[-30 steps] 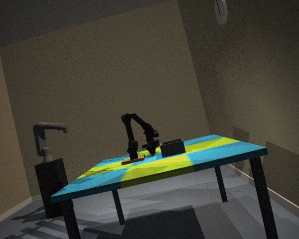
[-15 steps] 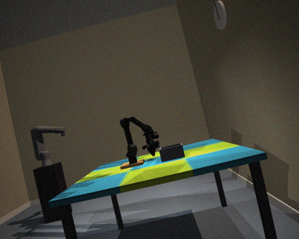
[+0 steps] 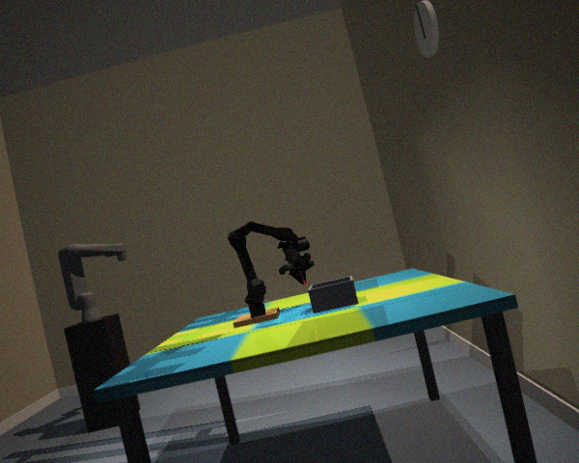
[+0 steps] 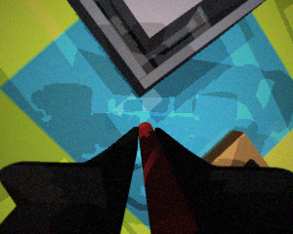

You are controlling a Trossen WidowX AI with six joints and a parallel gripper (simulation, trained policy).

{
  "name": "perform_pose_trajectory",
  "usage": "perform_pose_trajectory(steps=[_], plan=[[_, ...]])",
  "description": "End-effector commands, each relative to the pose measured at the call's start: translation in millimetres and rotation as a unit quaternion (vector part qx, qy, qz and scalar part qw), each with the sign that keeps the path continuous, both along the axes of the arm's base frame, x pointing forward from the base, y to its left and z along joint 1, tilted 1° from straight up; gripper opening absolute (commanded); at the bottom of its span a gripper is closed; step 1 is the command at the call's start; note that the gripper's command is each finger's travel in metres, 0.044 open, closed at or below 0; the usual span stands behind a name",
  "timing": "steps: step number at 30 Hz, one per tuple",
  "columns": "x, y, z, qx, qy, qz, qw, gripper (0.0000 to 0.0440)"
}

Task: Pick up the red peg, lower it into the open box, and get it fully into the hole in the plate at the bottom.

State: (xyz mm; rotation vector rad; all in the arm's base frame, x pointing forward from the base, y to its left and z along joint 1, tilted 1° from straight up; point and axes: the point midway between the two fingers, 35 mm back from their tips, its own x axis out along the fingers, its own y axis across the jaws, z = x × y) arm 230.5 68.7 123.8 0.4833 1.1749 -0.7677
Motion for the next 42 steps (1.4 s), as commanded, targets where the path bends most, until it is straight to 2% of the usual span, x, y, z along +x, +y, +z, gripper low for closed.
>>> perform_pose_trajectory(steps=[1, 11, 22, 31, 42], plan=[[11.6, -14.3, 13.7, -0.007, -0.020, -0.023, 0.999, 0.0000], [41.9, -52.4, 25.4, -0.018, -0.056, -0.079, 0.995, 0.0000], [73.9, -96.3, 17.2, -0.027, -0.070, -0.104, 0.992, 0.0000], [93.1, -123.6, -1.3, -0.021, -0.062, -0.088, 0.994, 0.0000], [104.0, -139.4, -26.8, -0.002, -0.033, -0.035, 0.999, 0.0000]])
